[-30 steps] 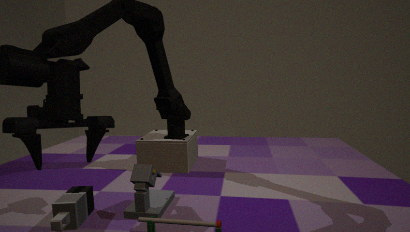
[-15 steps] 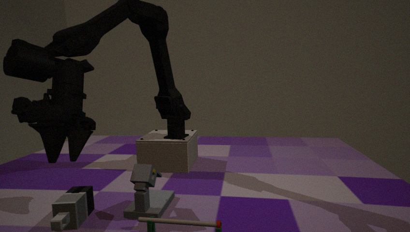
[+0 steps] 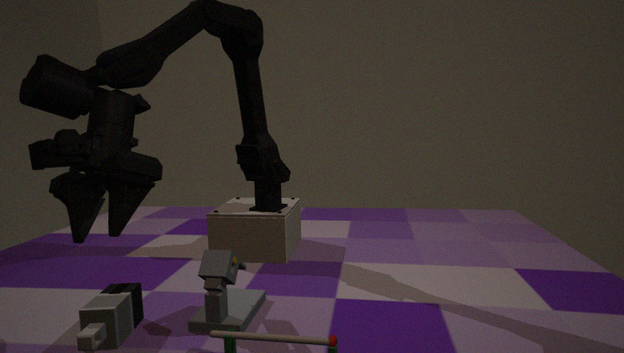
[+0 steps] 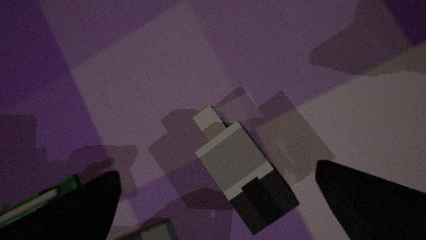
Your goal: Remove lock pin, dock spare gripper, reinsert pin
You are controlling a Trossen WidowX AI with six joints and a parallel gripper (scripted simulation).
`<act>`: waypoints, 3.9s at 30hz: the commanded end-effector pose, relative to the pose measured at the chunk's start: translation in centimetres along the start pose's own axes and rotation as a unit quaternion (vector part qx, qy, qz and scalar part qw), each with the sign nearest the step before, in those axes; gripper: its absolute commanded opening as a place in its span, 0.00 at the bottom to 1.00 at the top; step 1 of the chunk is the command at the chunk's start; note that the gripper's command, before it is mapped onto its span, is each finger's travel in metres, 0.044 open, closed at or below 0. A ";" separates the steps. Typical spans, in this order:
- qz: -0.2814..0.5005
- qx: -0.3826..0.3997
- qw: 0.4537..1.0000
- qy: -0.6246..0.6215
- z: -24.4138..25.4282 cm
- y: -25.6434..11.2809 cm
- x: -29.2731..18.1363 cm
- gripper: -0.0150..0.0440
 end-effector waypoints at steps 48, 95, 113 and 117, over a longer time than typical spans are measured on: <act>-0.043 0.014 0.949 -0.313 -1.7 8.6 -4.5 1.00; -0.042 0.014 0.949 -0.313 -2.3 10.9 -5.4 0.25; -0.043 0.014 0.949 -0.313 -0.9 3.9 -2.1 0.25; -0.043 0.014 0.949 -0.313 -0.5 2.2 -1.7 0.25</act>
Point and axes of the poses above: the point midway between the two fingers, 35 mm back from their tips, its own y axis out along the fingers, its own z axis across the jaws, x = y × z, the point moved 5 cm from there along -y, back along the fingers, and after that the axes turned 9 degrees about -y, right-handed, at the moved point
